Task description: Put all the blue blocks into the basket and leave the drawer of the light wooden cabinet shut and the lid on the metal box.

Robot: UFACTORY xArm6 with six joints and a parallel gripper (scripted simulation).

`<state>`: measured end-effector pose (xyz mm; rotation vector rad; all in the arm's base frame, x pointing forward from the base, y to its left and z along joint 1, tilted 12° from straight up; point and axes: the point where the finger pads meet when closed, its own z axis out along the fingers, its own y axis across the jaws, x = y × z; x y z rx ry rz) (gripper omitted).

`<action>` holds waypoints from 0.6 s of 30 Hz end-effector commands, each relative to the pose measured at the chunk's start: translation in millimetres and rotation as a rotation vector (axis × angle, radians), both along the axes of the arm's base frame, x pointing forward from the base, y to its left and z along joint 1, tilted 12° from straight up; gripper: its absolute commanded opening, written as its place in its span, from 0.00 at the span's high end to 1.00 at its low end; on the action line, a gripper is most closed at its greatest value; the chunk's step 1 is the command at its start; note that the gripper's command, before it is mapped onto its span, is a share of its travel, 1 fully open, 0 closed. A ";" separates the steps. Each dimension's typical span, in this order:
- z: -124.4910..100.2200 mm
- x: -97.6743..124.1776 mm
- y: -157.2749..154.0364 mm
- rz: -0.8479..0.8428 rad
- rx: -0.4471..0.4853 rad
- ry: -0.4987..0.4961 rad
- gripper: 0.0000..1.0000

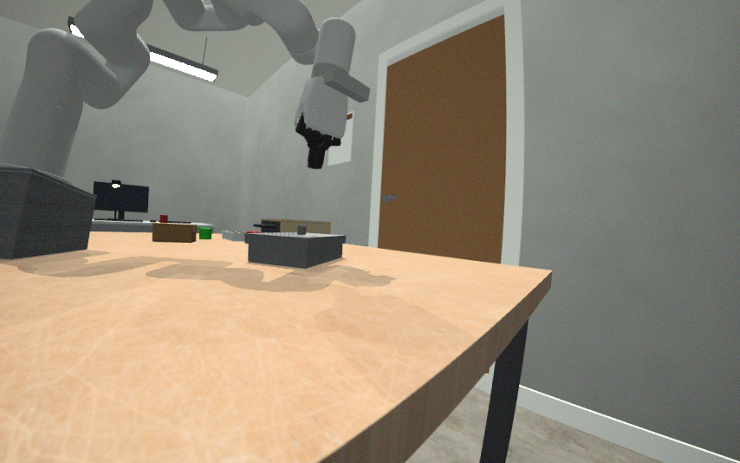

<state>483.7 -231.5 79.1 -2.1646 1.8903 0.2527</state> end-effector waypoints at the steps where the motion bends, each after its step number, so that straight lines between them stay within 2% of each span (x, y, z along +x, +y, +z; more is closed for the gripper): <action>1: -9.3 -3.1 13.4 -0.021 -0.079 -0.029 1.00; 5: -16.5 -9.3 25.3 -0.023 -0.118 -0.039 1.00; 18: -16.7 -9.5 25.6 -0.023 -0.119 -0.039 1.00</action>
